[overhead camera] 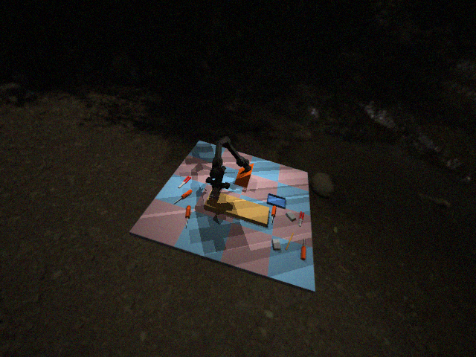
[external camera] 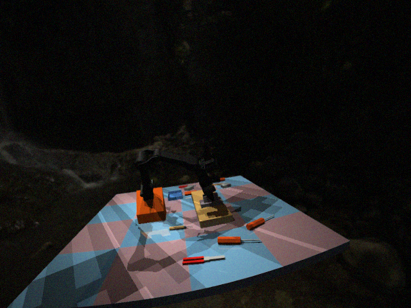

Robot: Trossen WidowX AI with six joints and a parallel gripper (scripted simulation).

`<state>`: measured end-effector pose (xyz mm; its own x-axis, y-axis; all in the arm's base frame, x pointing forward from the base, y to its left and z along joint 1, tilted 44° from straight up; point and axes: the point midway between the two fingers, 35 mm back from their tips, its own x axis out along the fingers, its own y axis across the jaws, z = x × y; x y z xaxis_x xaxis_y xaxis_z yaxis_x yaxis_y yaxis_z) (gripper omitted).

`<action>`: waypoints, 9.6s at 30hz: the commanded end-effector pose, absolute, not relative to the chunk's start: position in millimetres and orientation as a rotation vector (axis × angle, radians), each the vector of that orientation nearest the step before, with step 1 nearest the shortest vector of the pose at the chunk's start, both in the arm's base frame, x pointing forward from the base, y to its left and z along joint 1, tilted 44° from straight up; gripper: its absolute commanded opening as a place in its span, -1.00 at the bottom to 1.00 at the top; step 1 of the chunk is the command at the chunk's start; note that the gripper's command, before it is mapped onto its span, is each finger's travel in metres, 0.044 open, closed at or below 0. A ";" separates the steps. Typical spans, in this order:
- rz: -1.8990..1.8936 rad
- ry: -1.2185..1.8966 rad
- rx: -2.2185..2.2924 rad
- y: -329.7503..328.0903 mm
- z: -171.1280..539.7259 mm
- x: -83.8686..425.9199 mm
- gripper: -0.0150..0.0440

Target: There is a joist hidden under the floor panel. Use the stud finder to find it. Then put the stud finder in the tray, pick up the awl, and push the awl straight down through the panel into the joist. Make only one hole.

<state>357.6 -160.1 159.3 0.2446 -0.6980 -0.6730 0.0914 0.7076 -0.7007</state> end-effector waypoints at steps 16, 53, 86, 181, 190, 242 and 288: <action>-0.577 1.221 -0.607 -188.5 127.2 355.4 -0.49; -0.575 1.222 -0.605 -156.5 68.8 359.4 -0.49; -0.570 1.223 -0.599 -65.3 -20.4 369.1 -0.49; -0.567 1.222 -0.592 14.4 -95.5 377.8 -0.49; -0.568 1.222 -0.595 -10.9 -71.9 375.0 -0.49; -0.575 1.222 -0.605 -155.2 67.4 359.5 -0.49; -0.574 1.223 -0.602 -137.6 177.2 359.0 -0.49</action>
<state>359.4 -152.2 155.2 0.2306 -0.6875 -0.6886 0.0679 0.7173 -0.6934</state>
